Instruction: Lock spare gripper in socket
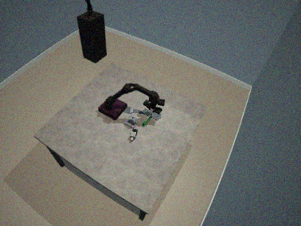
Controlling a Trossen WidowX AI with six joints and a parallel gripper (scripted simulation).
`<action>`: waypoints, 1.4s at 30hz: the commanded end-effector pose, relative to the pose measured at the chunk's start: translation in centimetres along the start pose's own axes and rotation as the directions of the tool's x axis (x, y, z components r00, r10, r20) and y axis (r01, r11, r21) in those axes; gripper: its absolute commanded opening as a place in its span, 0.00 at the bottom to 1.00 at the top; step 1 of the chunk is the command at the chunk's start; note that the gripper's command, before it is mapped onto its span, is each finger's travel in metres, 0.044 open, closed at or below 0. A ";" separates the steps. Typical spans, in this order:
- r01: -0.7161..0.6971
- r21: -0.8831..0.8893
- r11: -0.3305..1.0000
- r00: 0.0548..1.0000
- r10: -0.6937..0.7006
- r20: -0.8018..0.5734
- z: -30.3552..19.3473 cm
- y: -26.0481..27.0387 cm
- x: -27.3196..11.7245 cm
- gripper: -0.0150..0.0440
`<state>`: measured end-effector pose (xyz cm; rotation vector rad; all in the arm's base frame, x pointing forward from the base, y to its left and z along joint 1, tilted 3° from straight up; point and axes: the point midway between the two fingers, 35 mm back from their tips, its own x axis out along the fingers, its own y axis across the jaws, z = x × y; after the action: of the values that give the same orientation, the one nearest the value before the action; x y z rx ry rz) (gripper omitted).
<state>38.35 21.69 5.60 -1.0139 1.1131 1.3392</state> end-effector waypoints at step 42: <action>0.086 -0.041 0.995 0.996 -0.086 0.004 -6.1 -0.4 -2.5 0.56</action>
<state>38.88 15.24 8.50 -1.0739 1.0338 1.2981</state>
